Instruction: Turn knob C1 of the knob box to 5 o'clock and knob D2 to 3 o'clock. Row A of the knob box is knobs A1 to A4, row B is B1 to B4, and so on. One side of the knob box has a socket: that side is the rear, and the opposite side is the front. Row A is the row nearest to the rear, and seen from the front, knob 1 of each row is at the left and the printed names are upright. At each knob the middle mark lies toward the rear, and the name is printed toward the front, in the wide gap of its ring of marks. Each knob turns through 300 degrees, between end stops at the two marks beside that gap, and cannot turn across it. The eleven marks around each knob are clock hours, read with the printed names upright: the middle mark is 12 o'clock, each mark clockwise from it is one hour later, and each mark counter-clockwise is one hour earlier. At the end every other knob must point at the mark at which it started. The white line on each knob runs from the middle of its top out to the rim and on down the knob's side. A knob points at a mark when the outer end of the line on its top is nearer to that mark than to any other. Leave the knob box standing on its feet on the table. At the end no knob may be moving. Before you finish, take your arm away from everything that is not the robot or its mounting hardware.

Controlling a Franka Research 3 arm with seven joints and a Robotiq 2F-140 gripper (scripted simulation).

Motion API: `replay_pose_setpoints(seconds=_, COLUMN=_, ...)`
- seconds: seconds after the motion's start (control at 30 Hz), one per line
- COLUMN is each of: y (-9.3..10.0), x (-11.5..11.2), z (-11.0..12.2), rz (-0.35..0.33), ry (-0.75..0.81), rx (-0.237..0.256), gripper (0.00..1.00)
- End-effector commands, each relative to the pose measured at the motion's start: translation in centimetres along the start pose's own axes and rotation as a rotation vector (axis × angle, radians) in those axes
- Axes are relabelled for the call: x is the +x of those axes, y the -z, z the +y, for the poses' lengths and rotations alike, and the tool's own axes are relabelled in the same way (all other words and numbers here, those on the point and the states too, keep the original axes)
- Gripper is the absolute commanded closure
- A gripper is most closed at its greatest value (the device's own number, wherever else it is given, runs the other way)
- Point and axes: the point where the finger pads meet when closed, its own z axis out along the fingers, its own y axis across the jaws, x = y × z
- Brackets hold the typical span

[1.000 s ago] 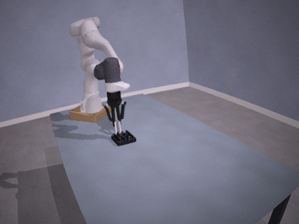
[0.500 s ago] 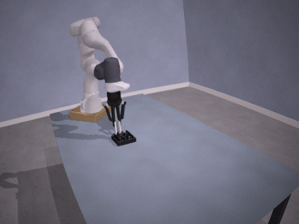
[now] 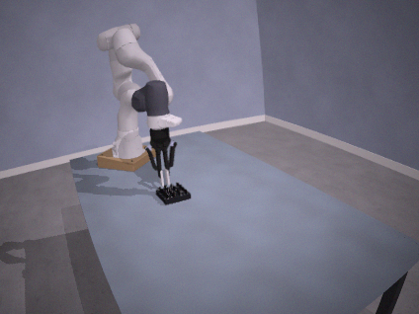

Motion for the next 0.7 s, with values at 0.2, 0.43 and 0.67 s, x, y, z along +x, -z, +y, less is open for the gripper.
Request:
replay_pose_setpoints(seconds=0.2, y=0.08, x=0.41, z=0.05, rz=0.005, ry=0.001, rx=0.001, gripper=0.88)
replay_pose_setpoints(seconds=0.43, y=0.08, x=0.46, z=0.06, rz=0.005, ry=0.001, rx=0.001, gripper=0.88)
replay_pose_setpoints(seconds=0.67, y=0.08, x=0.46, z=0.06, rz=0.005, ry=0.001, rx=0.001, gripper=0.88)
